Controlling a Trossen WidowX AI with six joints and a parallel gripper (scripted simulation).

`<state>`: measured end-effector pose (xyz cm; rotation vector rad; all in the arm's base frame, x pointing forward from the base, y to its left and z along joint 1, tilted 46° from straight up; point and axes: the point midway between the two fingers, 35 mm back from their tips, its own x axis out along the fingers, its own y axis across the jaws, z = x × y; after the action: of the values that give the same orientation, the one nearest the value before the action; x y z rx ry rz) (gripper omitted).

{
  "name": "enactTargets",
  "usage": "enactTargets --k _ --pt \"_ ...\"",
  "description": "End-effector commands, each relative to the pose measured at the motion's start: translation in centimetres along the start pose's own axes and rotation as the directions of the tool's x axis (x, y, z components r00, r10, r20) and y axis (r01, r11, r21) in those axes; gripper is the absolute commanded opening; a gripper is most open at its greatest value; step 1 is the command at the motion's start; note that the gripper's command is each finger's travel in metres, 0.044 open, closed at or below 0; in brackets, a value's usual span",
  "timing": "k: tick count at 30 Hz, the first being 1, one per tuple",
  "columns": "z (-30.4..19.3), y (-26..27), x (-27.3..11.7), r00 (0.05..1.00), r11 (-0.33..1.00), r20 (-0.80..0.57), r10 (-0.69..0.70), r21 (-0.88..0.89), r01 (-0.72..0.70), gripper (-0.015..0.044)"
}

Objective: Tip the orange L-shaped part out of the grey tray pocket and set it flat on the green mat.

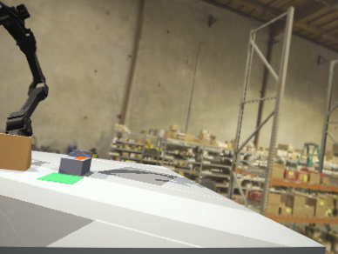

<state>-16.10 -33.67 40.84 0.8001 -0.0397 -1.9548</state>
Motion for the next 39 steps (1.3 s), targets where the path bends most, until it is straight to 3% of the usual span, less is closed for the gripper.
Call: enactTargets --k 1,6,12,21,27,32,35,39 --pt "-5.6 4.7 2.3 0.973 0.984 -0.2 0.116 -0.11 -0.14 0.018" --pt "-13.5 10.4 2.9 0.871 0.915 -0.441 0.215 -0.221 -0.337 0.018" --pt "-23.6 15.5 0.5 0.666 0.77 -0.704 0.247 -0.275 -0.576 0.018" --pt "-38.6 18.0 -7.9 0.261 0.469 -0.963 0.066 -0.201 -0.86 0.018" --pt "-46.8 15.5 -15.6 0.008 0.276 -0.984 -0.18 -0.059 -0.959 0.018" --pt "-51.9 10.8 -22.2 -0.154 0.155 -0.889 -0.432 0.095 -0.983 0.018" --pt "-53.7 7.4 -25.6 -0.213 0.115 -0.794 -0.569 0.18 -0.977 0.018" --pt "-54.0 6.5 -26.3 -0.223 0.108 -0.769 -0.599 0.199 -0.974 0.018"
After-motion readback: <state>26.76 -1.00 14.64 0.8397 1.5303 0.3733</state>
